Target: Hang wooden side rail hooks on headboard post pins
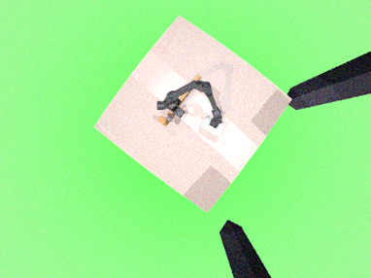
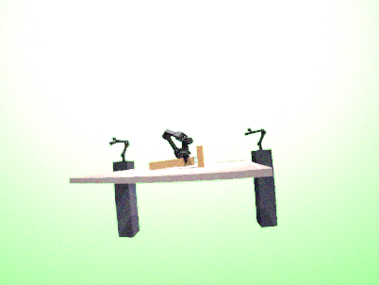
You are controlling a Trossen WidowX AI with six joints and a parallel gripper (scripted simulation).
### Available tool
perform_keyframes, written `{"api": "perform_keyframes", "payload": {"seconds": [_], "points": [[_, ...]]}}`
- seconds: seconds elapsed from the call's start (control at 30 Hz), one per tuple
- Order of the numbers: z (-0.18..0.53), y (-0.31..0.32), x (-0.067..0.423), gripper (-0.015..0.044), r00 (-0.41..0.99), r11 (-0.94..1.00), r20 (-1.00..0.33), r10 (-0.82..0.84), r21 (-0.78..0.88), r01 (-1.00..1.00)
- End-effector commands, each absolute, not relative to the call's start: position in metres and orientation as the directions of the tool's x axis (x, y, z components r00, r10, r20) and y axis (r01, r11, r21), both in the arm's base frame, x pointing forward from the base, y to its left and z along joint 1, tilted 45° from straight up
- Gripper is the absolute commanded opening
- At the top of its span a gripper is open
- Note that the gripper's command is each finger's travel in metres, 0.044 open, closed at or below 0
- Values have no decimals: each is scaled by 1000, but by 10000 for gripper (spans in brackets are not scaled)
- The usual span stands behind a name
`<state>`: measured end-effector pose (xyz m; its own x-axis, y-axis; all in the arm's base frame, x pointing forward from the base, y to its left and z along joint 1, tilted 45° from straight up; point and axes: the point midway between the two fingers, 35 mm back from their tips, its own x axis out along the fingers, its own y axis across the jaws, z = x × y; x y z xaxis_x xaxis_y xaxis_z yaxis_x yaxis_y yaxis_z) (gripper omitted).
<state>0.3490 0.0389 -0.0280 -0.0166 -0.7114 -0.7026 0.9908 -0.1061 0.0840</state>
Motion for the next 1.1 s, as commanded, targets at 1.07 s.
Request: {"api": "perform_keyframes", "payload": {"seconds": [1.07], "points": [[-21, 48, 352, 0, -2, -103, -708, -706, 100, 990]]}}
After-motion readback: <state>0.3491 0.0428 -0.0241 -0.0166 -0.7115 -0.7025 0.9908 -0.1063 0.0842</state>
